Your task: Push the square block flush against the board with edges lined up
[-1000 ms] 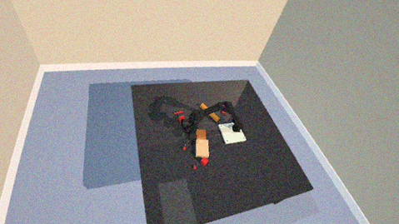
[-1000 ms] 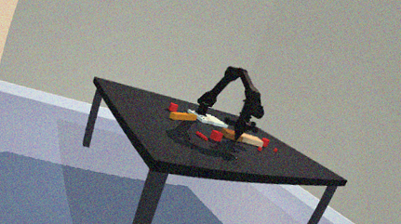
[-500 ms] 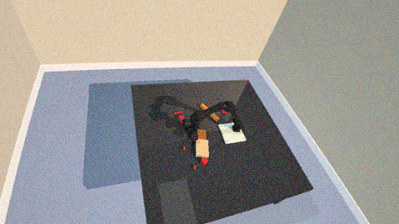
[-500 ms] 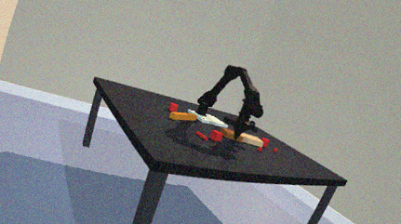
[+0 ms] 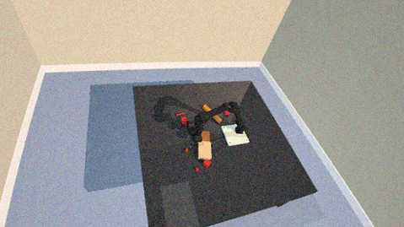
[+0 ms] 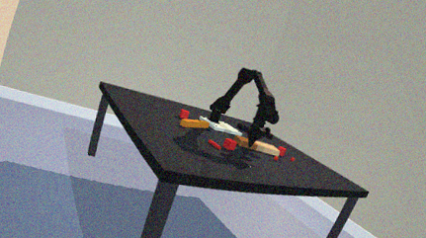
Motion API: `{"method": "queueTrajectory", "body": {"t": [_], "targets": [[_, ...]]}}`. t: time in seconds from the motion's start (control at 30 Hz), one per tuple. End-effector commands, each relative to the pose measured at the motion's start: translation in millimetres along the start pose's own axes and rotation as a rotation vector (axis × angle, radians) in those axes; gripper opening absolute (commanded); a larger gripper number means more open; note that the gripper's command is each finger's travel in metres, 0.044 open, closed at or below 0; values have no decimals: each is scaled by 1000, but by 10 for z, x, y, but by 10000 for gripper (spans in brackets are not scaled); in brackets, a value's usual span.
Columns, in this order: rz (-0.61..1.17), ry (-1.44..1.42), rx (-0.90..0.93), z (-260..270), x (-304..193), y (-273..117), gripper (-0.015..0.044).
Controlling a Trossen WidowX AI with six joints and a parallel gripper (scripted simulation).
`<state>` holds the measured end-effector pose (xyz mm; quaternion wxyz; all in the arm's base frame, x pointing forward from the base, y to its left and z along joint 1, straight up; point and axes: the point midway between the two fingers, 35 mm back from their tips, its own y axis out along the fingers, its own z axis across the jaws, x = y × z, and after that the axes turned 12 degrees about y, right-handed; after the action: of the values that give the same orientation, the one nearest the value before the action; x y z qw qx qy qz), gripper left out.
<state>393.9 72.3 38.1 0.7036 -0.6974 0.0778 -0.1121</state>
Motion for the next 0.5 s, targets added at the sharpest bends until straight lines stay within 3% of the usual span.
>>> {"method": "queueTrajectory", "body": {"t": [0.0, 0.47], "targets": [[12, 6, -1, -11, -67, 27, 0], [12, 6, -1, 0, -28, 24, 0]]}}
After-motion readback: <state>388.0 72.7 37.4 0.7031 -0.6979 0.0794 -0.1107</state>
